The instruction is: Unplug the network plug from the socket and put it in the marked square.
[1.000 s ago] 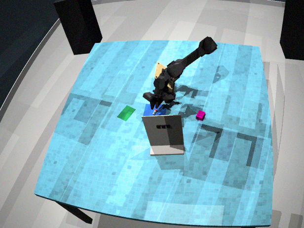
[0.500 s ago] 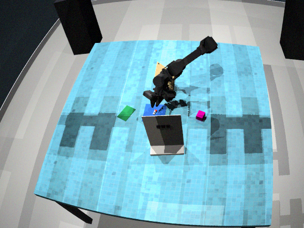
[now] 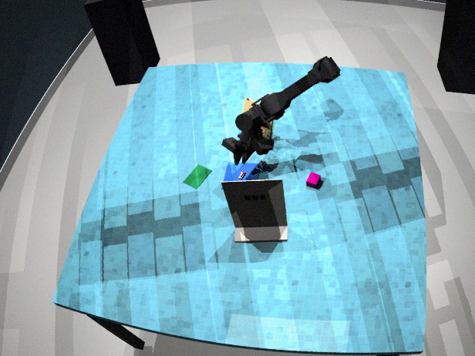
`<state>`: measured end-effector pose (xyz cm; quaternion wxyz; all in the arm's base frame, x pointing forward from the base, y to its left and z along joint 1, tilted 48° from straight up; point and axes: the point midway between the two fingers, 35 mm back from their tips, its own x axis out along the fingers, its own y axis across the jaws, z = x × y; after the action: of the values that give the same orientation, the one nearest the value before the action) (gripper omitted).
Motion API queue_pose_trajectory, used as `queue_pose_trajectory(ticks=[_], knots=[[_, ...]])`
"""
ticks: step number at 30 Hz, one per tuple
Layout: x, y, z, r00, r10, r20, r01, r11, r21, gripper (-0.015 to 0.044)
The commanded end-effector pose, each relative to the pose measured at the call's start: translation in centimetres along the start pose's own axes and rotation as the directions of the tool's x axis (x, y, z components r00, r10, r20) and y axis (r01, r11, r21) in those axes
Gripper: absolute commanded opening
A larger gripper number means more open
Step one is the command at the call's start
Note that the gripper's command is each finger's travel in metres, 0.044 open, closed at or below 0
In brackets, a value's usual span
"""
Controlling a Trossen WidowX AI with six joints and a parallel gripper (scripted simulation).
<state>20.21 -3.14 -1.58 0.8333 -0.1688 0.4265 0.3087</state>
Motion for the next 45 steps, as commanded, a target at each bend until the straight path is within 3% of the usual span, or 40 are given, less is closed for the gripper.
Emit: queue_pose_trajectory(ticks=[1,45], knots=[[-0.5,-0.4,0.1,1.0,-0.003,0.003,0.003,1.0,-0.005,0.0156],[-5.4,-3.1,-0.1,1.0,0.001,0.003,-0.001,1.0,0.001,0.0156]])
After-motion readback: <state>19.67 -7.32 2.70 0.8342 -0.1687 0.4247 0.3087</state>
